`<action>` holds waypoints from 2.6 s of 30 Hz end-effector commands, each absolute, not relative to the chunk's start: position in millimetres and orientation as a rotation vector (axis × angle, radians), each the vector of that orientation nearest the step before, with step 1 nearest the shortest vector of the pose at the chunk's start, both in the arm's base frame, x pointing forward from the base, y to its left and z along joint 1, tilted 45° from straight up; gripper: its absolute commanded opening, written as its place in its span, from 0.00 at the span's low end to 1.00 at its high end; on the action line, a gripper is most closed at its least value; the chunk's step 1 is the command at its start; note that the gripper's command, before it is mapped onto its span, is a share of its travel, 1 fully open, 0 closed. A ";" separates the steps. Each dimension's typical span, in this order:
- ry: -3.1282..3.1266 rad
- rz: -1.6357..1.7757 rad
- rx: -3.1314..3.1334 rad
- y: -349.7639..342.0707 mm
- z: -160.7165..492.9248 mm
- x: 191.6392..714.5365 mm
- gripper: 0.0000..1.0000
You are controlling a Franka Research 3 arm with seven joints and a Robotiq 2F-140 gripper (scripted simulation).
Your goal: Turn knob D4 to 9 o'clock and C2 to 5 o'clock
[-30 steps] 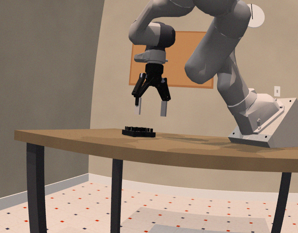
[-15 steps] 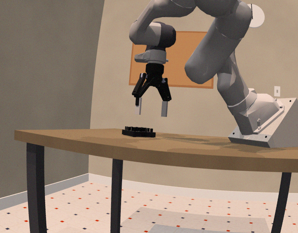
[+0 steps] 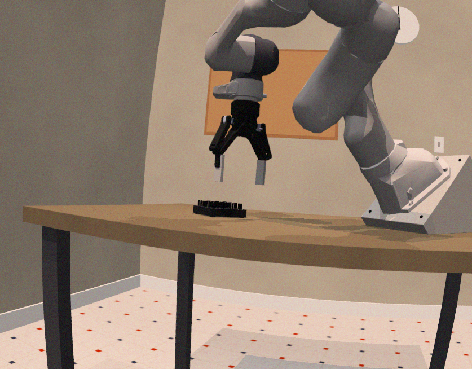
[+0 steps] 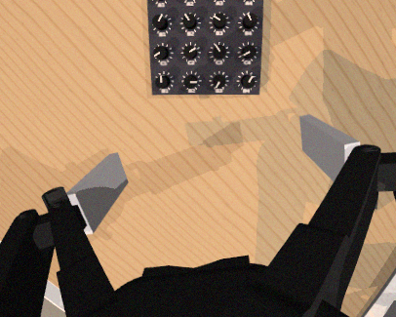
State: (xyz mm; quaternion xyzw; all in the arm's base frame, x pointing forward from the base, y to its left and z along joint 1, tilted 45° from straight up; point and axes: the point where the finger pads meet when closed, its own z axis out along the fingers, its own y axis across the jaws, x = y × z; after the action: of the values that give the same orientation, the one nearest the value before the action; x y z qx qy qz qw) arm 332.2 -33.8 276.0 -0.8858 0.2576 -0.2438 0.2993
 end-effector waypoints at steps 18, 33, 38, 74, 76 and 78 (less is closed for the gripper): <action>0.690 -0.642 -2.352 -33.7 274.7 330.9 1.00; 0.690 -0.642 -2.352 -33.7 274.7 330.9 1.00; 0.690 -0.642 -2.352 -33.7 274.7 330.9 1.00; 0.724 -0.629 -2.337 -34.0 275.2 331.3 1.00; 0.782 -0.605 -2.310 -34.6 276.0 332.0 1.00; 0.877 -0.566 -2.263 -35.5 277.4 333.1 1.00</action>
State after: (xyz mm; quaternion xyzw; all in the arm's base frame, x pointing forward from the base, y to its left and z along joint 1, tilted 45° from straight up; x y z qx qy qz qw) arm 332.1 -36.1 275.7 -0.8797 0.2797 -0.2361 0.3037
